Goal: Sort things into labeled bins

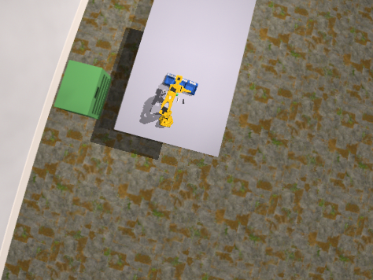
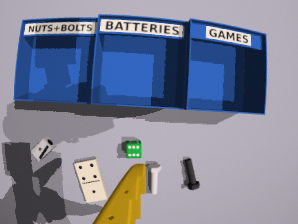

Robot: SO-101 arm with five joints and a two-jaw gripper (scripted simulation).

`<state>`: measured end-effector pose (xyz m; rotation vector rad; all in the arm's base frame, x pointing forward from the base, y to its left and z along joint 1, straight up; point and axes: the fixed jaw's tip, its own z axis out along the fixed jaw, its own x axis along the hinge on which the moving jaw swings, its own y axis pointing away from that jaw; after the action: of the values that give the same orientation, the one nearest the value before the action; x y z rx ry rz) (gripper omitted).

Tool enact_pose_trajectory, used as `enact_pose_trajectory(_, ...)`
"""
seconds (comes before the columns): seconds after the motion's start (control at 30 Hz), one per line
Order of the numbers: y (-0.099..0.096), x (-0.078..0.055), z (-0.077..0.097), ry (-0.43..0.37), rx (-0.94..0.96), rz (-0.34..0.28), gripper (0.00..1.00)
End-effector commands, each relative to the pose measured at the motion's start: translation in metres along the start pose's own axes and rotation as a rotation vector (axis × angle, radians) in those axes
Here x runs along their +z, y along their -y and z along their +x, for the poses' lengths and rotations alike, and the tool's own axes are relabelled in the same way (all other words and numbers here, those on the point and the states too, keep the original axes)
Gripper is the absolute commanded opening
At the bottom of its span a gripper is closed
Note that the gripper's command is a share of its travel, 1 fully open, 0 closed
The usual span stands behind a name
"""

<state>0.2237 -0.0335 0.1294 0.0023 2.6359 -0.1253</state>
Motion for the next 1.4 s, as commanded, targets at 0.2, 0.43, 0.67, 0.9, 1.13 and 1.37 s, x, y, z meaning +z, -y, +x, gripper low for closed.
enact_pose_trajectory(0.2, 0.0089, -0.0051, -0.0170, 0.091, 0.004, 0.029, 1.00)
enact_pose_trajectory(0.43, 0.0089, -0.0051, -0.0170, 0.091, 0.004, 0.029, 1.00)
enact_pose_trajectory(0.67, 0.0089, -0.0051, -0.0170, 0.091, 0.004, 0.029, 1.00)
enact_pose_trajectory(0.9, 0.0153, -0.0023, -0.0184, 0.095, 0.013, 0.044, 1.00)
enact_pose_trajectory(1.13, 0.0153, -0.0023, -0.0184, 0.095, 0.013, 0.044, 1.00)
enact_pose_trajectory(1.37, 0.0154, -0.0022, -0.0186, 0.096, 0.013, 0.044, 1.00)
